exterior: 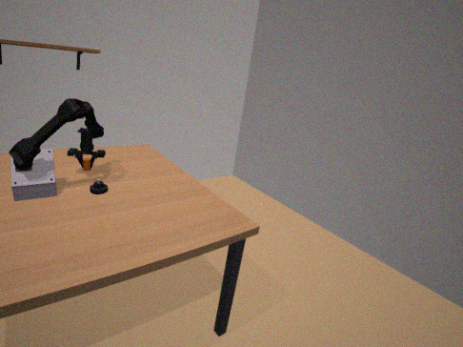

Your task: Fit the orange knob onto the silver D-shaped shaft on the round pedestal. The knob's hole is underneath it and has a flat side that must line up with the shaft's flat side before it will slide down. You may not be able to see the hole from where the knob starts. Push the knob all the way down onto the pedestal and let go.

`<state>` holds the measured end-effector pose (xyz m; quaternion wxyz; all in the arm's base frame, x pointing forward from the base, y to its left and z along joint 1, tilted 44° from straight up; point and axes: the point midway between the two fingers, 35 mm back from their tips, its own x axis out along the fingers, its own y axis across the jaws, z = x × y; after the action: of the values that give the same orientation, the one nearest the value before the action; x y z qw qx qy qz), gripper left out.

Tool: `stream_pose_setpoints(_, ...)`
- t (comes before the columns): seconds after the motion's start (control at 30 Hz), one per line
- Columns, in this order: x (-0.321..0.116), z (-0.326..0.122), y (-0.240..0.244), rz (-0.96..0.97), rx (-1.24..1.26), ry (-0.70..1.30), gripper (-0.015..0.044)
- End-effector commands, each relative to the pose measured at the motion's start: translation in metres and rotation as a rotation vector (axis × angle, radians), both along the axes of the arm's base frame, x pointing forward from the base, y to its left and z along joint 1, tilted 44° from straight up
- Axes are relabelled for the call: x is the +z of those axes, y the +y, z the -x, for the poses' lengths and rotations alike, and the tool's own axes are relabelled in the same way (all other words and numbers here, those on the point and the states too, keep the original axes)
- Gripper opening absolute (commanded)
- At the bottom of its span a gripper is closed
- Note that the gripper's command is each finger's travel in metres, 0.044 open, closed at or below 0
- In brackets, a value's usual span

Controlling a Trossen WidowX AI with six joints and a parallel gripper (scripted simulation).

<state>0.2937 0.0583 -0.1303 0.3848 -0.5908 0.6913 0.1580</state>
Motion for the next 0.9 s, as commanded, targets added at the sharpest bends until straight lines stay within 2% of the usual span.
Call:
stream_pose_setpoints(0.0,0.026,-0.007,0.027,-0.018,0.003,-0.026,0.0000)
stream_pose_setpoints(0.27,0.074,0.001,0.068,-0.015,0.001,-0.025,0.0000)
stream_pose_setpoints(0.53,0.075,0.003,0.070,-0.003,0.025,-0.043,0.0000)
stream_pose_setpoints(0.87,0.090,0.015,0.081,0.073,0.170,-0.185,0.0000)
